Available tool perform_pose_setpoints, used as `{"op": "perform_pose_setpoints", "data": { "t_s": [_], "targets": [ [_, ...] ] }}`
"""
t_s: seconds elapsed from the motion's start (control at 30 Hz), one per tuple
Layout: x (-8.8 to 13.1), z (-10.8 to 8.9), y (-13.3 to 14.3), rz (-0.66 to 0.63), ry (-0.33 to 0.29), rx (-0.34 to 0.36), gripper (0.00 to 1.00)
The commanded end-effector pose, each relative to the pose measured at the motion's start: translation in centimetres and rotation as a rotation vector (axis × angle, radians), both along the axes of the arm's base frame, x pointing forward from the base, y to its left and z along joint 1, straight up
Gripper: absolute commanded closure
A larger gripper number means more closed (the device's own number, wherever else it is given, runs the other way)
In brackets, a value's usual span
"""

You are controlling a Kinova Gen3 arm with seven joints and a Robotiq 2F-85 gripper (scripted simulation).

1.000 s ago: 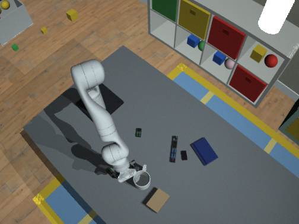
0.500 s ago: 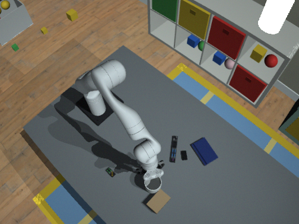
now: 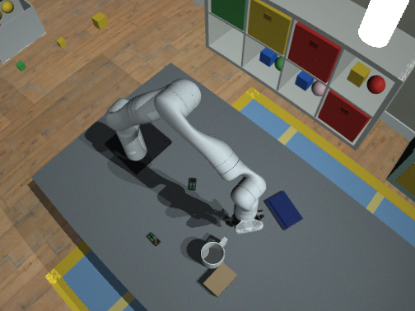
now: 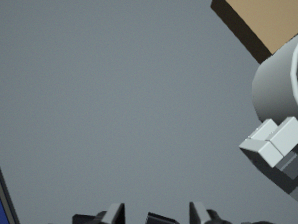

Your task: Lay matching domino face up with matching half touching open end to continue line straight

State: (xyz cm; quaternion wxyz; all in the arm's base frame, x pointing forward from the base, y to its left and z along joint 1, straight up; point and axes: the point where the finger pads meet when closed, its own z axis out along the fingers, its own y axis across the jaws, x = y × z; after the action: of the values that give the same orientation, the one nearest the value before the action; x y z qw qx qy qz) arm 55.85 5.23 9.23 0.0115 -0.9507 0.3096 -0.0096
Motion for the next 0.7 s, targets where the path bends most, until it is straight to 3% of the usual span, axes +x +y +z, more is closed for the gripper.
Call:
{"op": "perform_pose_setpoints", "data": {
  "t_s": [0.0, 0.33, 0.67],
  "targets": [
    [0.4, -0.4, 2.7, -0.01, 0.017, -0.007, 0.53],
    [0.9, -0.4, 7.3, -0.057, 0.026, -0.01, 0.53],
    [0.6, -0.5, 8.1, -0.072, 0.033, -0.012, 0.53]
  ]
}}
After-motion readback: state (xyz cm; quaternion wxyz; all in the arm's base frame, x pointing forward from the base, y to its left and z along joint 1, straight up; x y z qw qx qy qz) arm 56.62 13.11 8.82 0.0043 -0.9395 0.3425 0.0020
